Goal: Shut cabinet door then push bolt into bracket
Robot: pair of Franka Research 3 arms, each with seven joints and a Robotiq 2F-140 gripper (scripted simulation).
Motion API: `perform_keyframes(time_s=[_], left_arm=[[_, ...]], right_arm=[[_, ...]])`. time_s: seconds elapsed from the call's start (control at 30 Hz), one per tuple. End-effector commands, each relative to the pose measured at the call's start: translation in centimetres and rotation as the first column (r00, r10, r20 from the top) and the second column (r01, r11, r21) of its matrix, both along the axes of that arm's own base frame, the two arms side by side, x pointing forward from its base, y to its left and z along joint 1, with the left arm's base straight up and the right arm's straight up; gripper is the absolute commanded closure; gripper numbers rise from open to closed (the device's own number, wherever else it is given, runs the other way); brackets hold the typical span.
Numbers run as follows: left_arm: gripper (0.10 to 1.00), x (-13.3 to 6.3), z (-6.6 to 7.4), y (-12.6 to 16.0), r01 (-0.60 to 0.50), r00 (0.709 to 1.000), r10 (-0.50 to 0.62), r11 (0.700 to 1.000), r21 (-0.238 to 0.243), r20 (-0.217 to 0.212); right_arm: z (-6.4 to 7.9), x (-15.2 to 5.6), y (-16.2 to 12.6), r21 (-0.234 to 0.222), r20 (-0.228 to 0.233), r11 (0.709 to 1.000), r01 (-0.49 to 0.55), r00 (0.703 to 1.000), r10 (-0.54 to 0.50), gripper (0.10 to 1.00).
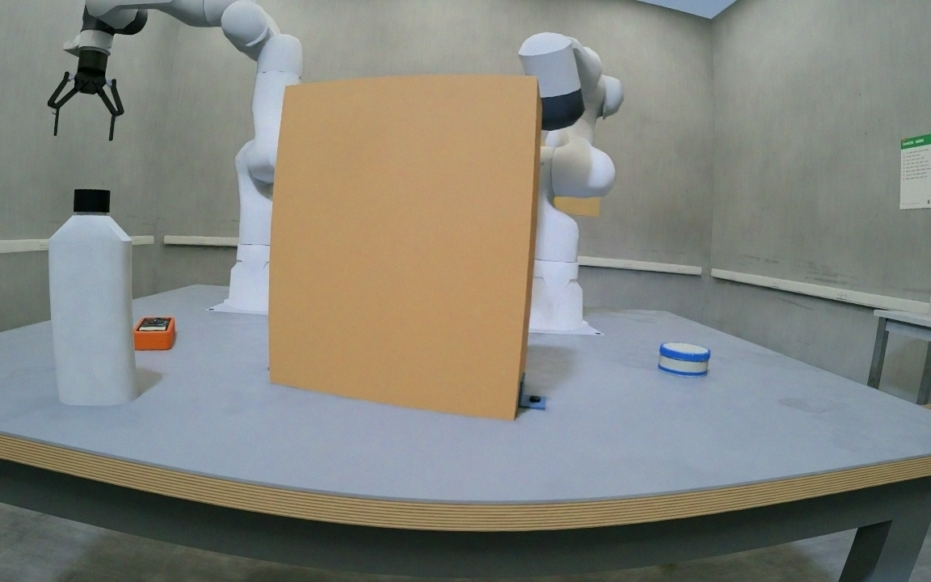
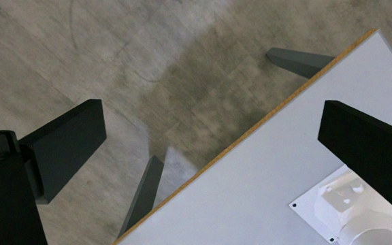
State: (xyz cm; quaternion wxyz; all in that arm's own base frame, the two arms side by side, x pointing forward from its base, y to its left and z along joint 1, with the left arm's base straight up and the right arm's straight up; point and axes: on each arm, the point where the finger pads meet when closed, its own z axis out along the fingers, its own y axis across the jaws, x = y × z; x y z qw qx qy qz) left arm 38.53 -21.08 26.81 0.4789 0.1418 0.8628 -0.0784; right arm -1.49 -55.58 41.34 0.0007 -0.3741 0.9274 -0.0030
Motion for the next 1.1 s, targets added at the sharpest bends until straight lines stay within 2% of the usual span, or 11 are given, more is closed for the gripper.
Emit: perform_keyframes(time_s=[0.0, 0.77, 1.07], left_arm=[[0.999, 0.83, 2.10, -0.29, 0.002, 0.999, -0.002, 1.000, -0.011, 0.032], [0.999, 0.83, 2.11, -0.29, 0.002, 0.999, -0.002, 1.000, -0.011, 0.032], [0.999, 0.83, 2.90, -0.29, 0.002, 0.999, -0.002, 1.000, -0.011, 0.032]], right_arm=[[0.01, 0.00, 0.00, 0.000, 0.000, 1.000, 0.000, 1.000, 0.000, 0.098], [0.01, 0.00, 0.00, 0.000, 0.000, 1.000, 0.000, 1.000, 0.000, 0.098], [0.01, 0.00, 0.00, 0.000, 0.000, 1.000, 0.000, 1.000, 0.000, 0.098]])
